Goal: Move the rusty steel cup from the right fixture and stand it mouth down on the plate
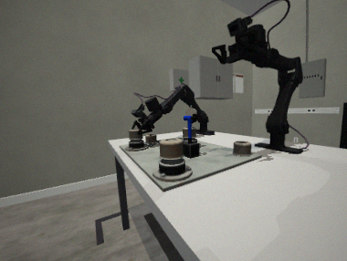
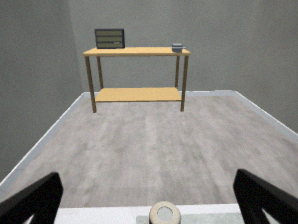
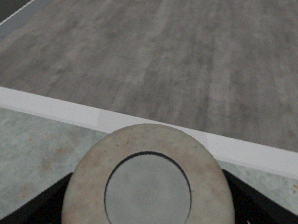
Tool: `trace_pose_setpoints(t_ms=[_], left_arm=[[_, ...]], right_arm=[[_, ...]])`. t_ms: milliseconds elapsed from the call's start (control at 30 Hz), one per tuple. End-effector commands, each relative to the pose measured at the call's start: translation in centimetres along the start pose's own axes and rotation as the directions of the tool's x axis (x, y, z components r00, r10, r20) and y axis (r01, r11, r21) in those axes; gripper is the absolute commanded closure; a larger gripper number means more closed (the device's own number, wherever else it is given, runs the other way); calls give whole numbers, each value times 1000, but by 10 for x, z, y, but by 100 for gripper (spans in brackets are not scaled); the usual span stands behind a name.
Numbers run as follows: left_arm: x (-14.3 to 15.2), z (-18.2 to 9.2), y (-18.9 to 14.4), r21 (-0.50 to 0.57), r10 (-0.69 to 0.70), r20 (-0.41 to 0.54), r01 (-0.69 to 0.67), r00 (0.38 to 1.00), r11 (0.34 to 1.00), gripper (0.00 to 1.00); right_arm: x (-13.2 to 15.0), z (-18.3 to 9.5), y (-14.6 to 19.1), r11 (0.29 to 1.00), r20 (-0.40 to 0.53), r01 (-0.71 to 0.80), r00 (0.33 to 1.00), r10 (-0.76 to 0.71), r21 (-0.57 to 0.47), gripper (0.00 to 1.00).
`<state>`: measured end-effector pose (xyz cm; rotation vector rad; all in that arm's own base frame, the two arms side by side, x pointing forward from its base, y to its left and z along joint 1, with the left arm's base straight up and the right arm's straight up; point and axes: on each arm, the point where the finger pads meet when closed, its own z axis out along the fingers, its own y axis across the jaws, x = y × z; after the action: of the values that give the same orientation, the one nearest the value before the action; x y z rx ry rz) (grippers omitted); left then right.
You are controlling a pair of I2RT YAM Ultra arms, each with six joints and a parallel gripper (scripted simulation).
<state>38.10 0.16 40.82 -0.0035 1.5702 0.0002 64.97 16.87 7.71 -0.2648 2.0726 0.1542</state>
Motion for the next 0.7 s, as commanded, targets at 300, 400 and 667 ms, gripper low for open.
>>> trace_pose_setpoints(t_ms=[300,400,667], left_arm=[[-23,-5,-6,19,-14,43,13,999,1000,0],[-23,-5,-6,19,-14,43,13,999,1000,0],[-23,-5,-6,19,-14,43,13,999,1000,0]], right_arm=[[-24,-6,9,1000,36,11,999,-10,-7,25],[-24,-6,9,1000,36,11,999,-10,-7,25],[-37,-14,9,1000,50,11,999,-10,-7,25]])
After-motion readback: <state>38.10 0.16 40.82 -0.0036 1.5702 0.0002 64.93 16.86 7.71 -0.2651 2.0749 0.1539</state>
